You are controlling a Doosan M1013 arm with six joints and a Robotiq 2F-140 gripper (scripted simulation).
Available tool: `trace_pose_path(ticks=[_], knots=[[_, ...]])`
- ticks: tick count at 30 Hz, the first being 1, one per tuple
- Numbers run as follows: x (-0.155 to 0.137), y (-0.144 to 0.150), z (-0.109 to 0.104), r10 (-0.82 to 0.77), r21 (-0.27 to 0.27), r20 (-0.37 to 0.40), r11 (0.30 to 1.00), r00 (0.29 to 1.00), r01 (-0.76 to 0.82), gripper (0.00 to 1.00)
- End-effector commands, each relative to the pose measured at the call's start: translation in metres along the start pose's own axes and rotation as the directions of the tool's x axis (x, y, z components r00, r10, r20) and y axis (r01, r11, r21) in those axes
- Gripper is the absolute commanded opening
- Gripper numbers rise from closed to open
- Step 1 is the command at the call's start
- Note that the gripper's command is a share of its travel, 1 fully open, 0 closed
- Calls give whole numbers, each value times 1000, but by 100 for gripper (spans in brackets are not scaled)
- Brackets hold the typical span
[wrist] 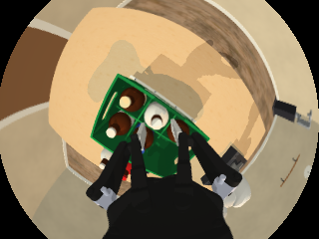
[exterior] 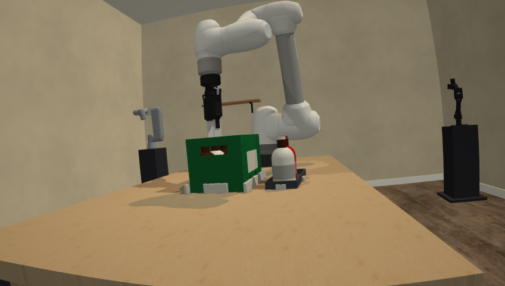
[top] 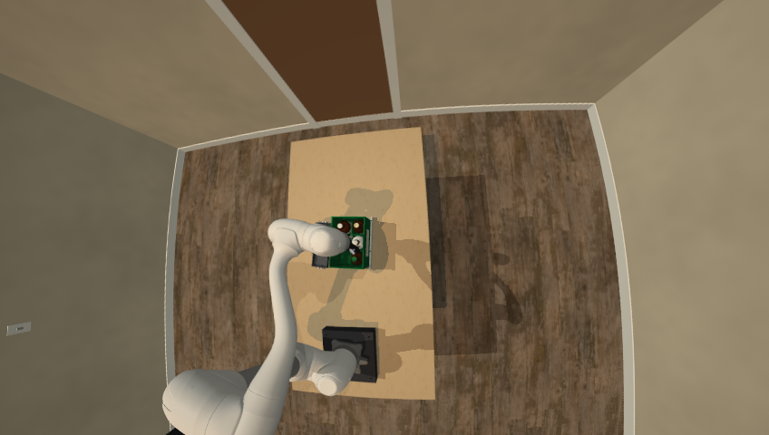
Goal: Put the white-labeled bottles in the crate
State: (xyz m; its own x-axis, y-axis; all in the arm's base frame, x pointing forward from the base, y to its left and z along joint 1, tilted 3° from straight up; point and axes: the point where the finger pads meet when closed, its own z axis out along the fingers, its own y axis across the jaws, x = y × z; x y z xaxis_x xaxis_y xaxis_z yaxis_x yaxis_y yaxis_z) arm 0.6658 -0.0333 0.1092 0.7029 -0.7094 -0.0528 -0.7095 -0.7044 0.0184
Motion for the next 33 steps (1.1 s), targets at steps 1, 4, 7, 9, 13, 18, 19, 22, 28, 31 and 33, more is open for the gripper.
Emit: trace_pose_path(ticks=[1, 4, 7, 9, 13, 18, 19, 22, 28, 31, 33], knots=[[0, 0, -8, 0, 0, 0, 1000, 1000, 0, 38], [0, 0, -16, 0, 0, 0, 1000, 1000, 0, 38], [0, 0, -24, 0, 0, 0, 1000, 1000, 0, 38], [0, 0, -26, 0, 0, 0, 1000, 1000, 0, 38], [0, 0, -34, 0, 0, 0, 1000, 1000, 0, 38], [0, 0, -44, 0, 0, 0, 1000, 1000, 0, 38], [0, 0, -45, 0, 0, 0, 1000, 1000, 0, 38], [0, 0, -49, 0, 0, 0, 1000, 1000, 0, 38], [0, 0, -53, 0, 0, 0, 1000, 1000, 0, 38], [0, 0, -55, 0, 0, 0, 1000, 1000, 0, 38], [0, 0, -55, 0, 0, 0, 1000, 1000, 0, 38]])
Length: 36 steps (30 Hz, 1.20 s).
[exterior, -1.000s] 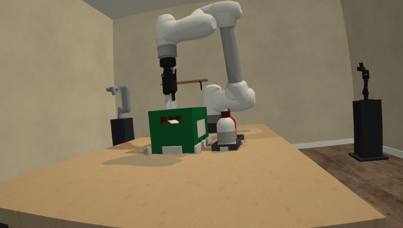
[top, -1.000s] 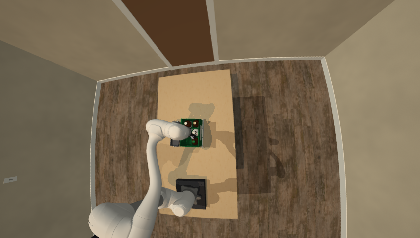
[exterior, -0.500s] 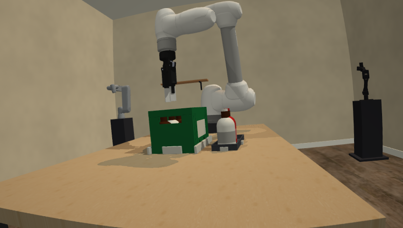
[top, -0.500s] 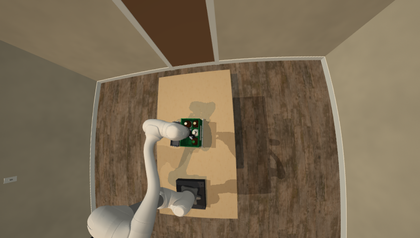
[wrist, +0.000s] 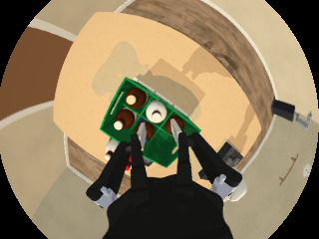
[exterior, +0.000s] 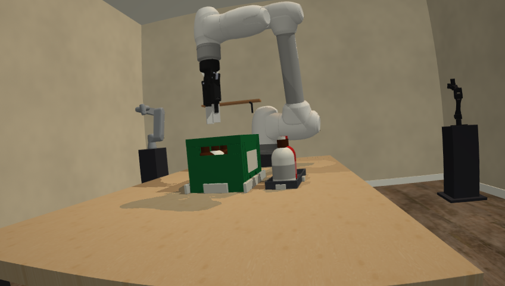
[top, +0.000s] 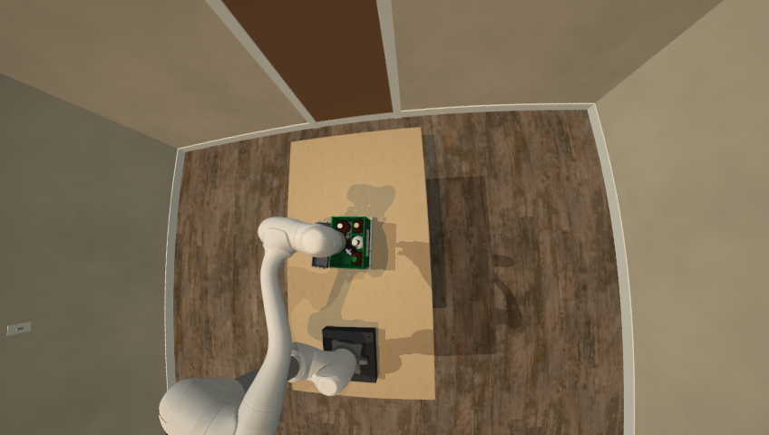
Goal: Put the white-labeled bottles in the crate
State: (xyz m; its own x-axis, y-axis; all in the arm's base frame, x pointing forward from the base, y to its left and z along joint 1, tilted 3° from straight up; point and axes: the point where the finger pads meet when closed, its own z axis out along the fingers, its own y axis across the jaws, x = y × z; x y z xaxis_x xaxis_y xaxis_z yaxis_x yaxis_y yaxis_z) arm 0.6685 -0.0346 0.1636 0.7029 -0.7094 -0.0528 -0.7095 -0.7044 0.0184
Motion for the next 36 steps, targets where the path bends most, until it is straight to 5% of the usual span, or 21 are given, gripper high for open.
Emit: trace_pose_path(ticks=[1, 4, 5, 36], knots=[[0, 0, -1, 0, 0, 0, 1000, 1000, 0, 38], [0, 0, -1, 0, 0, 0, 1000, 1000, 0, 38], [0, 0, -1, 0, 0, 0, 1000, 1000, 0, 0], [0, 0, -1, 0, 0, 0, 1000, 1000, 0, 0]])
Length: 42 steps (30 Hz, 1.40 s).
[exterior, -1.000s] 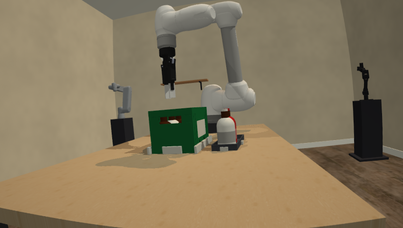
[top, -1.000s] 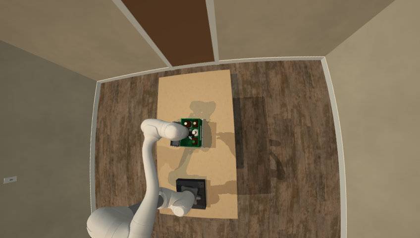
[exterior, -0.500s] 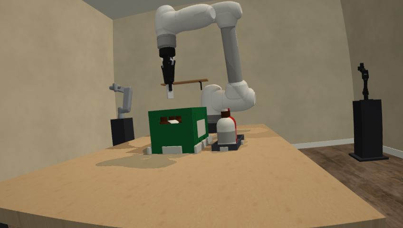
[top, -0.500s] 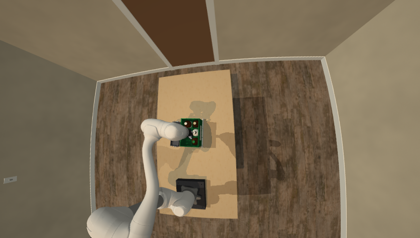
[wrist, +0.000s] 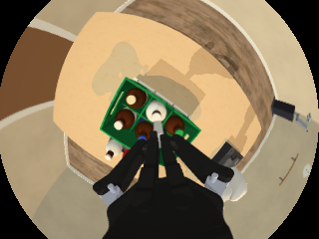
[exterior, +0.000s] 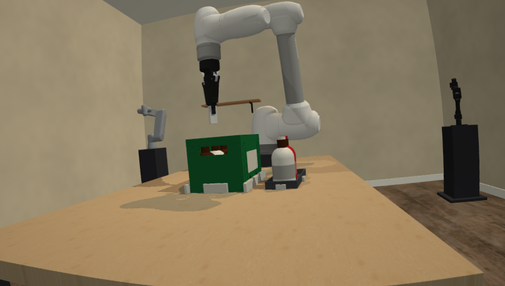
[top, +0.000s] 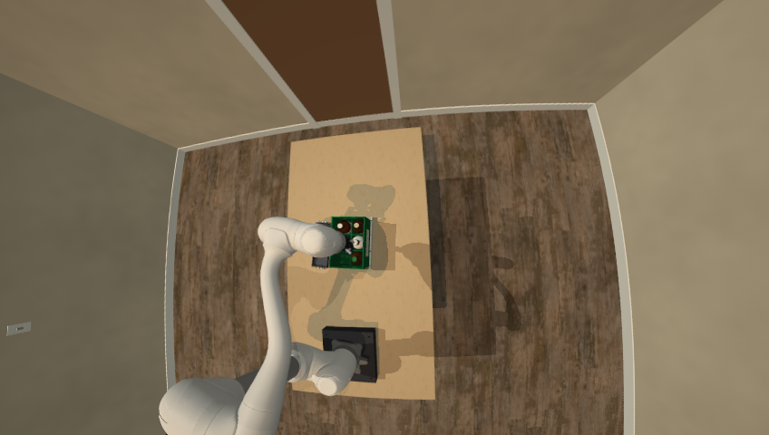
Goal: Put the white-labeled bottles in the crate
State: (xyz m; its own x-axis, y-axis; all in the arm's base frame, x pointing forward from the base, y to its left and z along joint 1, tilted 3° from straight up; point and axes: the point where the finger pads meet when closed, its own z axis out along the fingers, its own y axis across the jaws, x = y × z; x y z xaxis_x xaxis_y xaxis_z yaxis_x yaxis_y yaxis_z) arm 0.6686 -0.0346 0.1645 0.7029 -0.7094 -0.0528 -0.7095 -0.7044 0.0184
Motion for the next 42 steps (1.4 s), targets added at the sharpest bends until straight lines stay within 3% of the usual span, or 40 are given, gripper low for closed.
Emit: trace_pose_path(ticks=[1, 4, 7, 9, 10, 16, 17, 20, 42], knots=[[0, 0, 0, 0, 0, 0, 1000, 1000, 0, 0], [-3, -8, 0, 0, 0, 0, 1000, 1000, 0, 0], [-33, -72, -1, 0, 0, -1, 1000, 1000, 0, 0], [-33, -72, -1, 0, 0, -1, 1000, 1000, 0, 0], [-52, -104, -2, 0, 0, -1, 1000, 1000, 0, 0], [-107, -172, -1, 0, 0, 0, 1000, 1000, 0, 0], [-116, -184, -1, 0, 0, 0, 1000, 1000, 0, 38], [-138, -217, 0, 0, 0, 0, 1000, 1000, 0, 38], [-138, -217, 0, 0, 0, 0, 1000, 1000, 0, 38]])
